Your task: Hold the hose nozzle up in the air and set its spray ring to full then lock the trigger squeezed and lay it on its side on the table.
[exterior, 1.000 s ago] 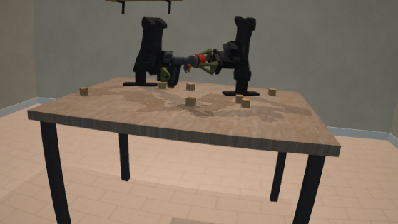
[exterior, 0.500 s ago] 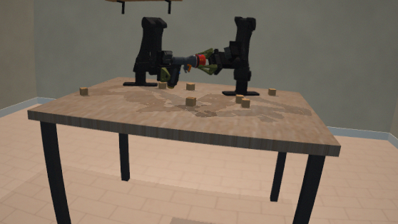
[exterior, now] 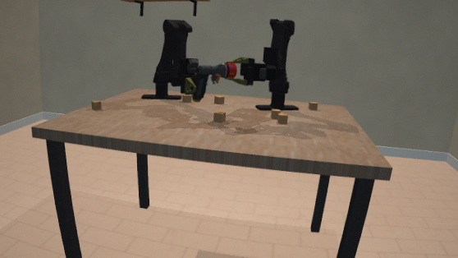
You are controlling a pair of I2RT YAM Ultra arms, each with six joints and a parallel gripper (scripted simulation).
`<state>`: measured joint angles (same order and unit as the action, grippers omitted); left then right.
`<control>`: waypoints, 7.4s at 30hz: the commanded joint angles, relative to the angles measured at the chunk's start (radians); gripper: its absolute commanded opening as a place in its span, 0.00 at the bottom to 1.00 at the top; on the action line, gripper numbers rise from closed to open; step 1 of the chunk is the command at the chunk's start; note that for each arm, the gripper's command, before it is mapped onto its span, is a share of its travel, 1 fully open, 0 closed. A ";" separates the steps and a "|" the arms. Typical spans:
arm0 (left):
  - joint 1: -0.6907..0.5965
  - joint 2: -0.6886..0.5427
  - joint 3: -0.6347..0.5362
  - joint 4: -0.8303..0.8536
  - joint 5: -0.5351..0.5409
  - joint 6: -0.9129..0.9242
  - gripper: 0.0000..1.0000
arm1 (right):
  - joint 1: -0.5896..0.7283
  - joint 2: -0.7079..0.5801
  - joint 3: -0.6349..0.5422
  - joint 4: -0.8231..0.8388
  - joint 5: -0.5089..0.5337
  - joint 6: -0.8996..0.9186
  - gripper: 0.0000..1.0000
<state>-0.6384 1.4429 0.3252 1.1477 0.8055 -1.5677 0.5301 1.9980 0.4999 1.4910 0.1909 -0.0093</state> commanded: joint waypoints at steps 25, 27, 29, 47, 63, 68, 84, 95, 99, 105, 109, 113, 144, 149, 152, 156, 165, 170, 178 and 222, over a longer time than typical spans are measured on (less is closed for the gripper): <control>-0.006 -0.007 0.010 0.013 -0.007 -0.400 0.92 | 0.001 -0.028 0.036 0.080 -0.001 0.007 0.36; -0.006 -0.007 0.010 0.013 -0.007 -0.400 0.92 | 0.001 -0.028 0.036 0.080 -0.001 0.007 0.36; 0.028 -0.039 -0.026 -0.013 0.039 -0.408 0.92 | 0.001 -0.028 0.036 0.080 -0.001 0.007 0.36; 0.043 -0.071 -0.002 0.002 0.049 -0.324 0.92 | 0.001 -0.028 0.036 0.080 -0.001 0.007 0.36; -0.009 -0.007 0.019 0.010 -0.014 -0.345 0.92 | 0.001 -0.028 0.036 0.080 -0.001 0.007 0.36; -0.007 -0.007 0.023 0.027 -0.018 -0.345 0.00 | 0.001 -0.028 0.036 0.080 -0.001 0.007 0.36; -0.007 -0.007 0.026 0.022 -0.018 -0.345 0.87 | 0.001 -0.028 0.036 0.080 -0.001 0.006 0.36; -0.007 -0.007 0.026 0.021 -0.017 -0.345 0.87 | 0.001 -0.028 0.036 0.080 0.000 0.007 0.36; 0.016 -0.035 -0.027 0.014 0.008 -0.345 0.87 | 0.001 -0.028 0.036 0.080 0.000 0.007 0.36; 0.071 -0.075 -0.060 -0.003 0.064 -0.355 0.87 | 0.001 -0.028 0.036 0.080 0.000 0.007 0.36; 0.097 -0.096 -0.076 -0.006 0.091 -0.358 0.87 | 0.001 -0.028 0.036 0.080 0.000 0.007 0.36; 0.125 -0.118 -0.090 -0.010 0.118 -0.357 0.87 | 0.001 -0.028 0.036 0.080 0.000 0.007 0.36; 0.334 -0.254 -0.145 -0.042 0.342 -0.376 0.87 | 0.001 -0.028 0.036 0.080 0.000 0.007 0.36; 0.337 -0.257 -0.158 -0.043 0.339 -0.377 0.87 | 0.001 -0.028 0.036 0.080 0.000 0.007 0.36; 0.331 -0.246 -0.167 -0.043 0.331 -0.380 0.87 | 0.001 -0.028 0.036 0.080 0.000 0.007 0.36; 0.324 -0.214 -0.179 -0.042 0.327 -0.381 0.87 | 0.001 -0.028 0.036 0.080 0.000 0.007 0.36; 0.332 -0.217 -0.165 -0.013 0.322 -0.381 0.87 | 0.001 -0.028 0.036 0.080 0.000 0.007 0.36; 0.329 -0.231 -0.169 -0.011 0.324 -0.381 0.87 | 0.001 -0.028 0.036 0.080 0.000 0.007 0.36; 0.325 -0.231 -0.175 -0.011 0.323 -0.381 0.37 | 0.001 -0.027 0.036 0.080 0.000 0.007 0.36; 0.251 -0.470 0.504 -1.034 0.213 -0.400 0.37 | 0.001 -0.027 0.036 0.080 0.000 0.007 0.36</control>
<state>-0.3733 1.0145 0.7376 0.2733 1.0439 -1.9820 0.5301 1.9976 0.4999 1.4925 0.1921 -0.0097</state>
